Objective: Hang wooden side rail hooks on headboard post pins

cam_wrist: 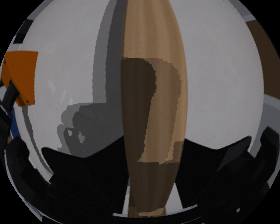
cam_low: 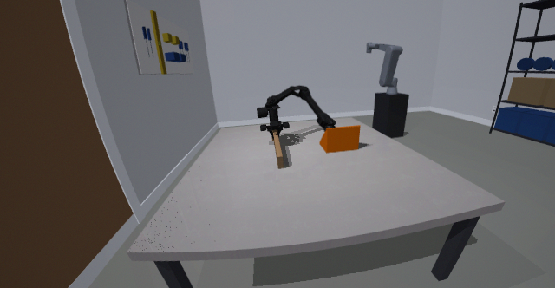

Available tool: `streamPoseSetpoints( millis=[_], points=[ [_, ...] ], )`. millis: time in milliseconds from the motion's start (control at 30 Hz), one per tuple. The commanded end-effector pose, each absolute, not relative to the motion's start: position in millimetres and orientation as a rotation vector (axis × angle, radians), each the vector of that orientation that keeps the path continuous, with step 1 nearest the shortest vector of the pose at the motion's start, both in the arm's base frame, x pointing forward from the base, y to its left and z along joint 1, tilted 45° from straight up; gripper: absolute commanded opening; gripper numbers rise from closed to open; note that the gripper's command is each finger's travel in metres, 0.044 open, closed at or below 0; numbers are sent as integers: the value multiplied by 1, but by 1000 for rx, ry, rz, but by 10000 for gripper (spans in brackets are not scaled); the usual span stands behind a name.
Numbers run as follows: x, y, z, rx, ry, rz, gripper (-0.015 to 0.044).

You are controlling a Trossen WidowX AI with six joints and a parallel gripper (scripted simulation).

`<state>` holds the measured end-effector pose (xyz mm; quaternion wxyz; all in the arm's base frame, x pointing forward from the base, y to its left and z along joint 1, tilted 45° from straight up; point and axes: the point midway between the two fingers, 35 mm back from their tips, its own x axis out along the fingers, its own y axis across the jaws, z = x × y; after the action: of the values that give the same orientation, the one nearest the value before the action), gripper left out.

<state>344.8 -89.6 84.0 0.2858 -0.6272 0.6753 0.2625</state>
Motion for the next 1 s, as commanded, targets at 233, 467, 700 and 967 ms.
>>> streamPoseSetpoints(
  millis=[233, 467, 700, 967],
  points=[
    [346, -89, 85, -1688, 1798, 692, 0],
    [346, -90, 84, -1688, 1798, 692, 0],
    [346, -91, 83, -1688, 1798, 692, 0],
    [346, -92, 82, -1688, 1798, 692, 0]
  ],
)
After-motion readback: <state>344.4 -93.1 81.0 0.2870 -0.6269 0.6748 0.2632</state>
